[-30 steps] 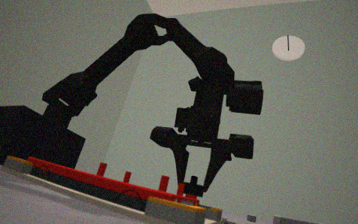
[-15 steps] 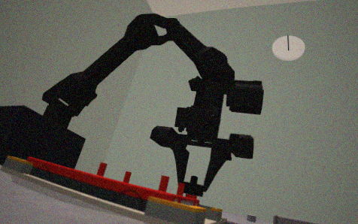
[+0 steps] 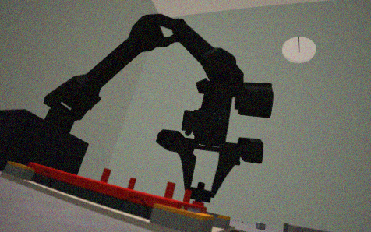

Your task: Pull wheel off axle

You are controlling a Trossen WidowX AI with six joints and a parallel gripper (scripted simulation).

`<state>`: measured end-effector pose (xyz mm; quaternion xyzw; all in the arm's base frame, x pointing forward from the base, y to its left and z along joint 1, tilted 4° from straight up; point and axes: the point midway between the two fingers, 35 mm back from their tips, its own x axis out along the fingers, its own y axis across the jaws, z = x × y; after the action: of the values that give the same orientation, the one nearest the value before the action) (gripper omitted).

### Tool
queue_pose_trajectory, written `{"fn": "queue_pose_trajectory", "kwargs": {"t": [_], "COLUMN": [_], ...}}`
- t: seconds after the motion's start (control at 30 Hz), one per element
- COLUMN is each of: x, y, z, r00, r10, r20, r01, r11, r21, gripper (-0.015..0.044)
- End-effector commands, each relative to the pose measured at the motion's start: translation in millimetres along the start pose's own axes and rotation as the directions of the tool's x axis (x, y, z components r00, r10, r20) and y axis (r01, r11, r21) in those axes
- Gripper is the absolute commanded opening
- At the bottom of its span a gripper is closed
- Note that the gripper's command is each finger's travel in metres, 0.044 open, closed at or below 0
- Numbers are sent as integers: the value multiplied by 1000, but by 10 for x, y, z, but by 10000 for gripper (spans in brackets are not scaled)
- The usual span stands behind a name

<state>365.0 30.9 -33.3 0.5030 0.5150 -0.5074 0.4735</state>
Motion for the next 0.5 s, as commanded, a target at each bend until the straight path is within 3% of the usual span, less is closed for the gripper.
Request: {"fn": "queue_pose_trajectory", "kwargs": {"t": [0.0, 0.47], "x": [-61, -107], "y": [-6, -5], "z": [1, 1], "r00": [1000, 1000], "r10": [3, 4], "r20": [-1, -2], "r01": [-3, -4], "r11": [1000, 1000], "r21": [1, 1], "gripper": [0, 0]}}
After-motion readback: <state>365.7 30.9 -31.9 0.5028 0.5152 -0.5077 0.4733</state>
